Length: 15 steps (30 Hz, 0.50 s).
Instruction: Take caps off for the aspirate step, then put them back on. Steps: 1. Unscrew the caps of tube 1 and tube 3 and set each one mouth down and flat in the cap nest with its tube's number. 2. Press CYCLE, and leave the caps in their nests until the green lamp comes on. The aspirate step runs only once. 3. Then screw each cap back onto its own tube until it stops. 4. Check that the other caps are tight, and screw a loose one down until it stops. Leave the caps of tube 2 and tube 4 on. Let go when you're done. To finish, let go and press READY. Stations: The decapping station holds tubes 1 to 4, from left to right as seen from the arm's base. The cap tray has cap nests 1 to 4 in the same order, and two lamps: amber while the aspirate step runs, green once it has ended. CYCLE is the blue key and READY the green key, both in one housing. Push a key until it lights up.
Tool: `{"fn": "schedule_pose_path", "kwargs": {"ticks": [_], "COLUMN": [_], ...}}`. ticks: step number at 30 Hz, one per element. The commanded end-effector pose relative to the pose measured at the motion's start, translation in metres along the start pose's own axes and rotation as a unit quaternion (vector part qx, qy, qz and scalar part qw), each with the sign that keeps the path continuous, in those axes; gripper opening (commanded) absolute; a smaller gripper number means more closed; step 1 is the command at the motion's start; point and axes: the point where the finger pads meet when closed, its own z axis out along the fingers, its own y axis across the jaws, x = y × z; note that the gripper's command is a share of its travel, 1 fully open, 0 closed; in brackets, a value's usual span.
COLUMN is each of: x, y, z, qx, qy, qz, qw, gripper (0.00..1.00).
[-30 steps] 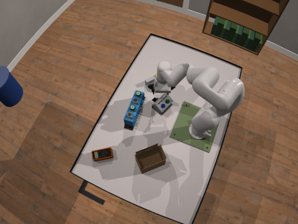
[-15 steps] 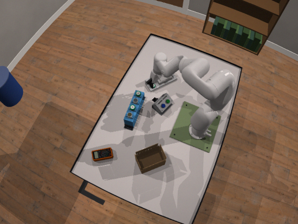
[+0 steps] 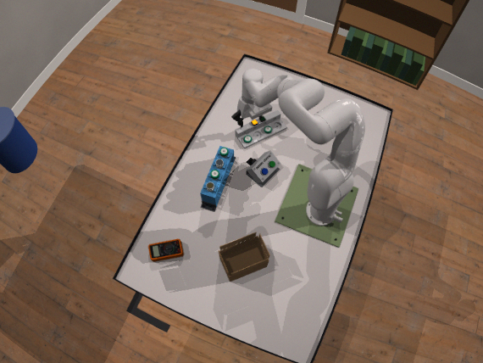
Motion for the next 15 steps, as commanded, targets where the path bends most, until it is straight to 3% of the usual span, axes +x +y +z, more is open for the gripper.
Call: {"fn": "schedule_pose_path", "kwargs": {"ticks": [1,9,15], "x": [-0.031,-0.077,-0.079], "y": [-0.006,-0.018,-0.019], "z": [0.001,0.004,0.004], "qx": [0.000,0.000,0.000], "qy": [0.002,0.002,0.002], "qz": [-0.001,-0.001,-0.001], "qw": [1.000,1.000,1.000], "gripper": [1.00,1.00,1.00]}}
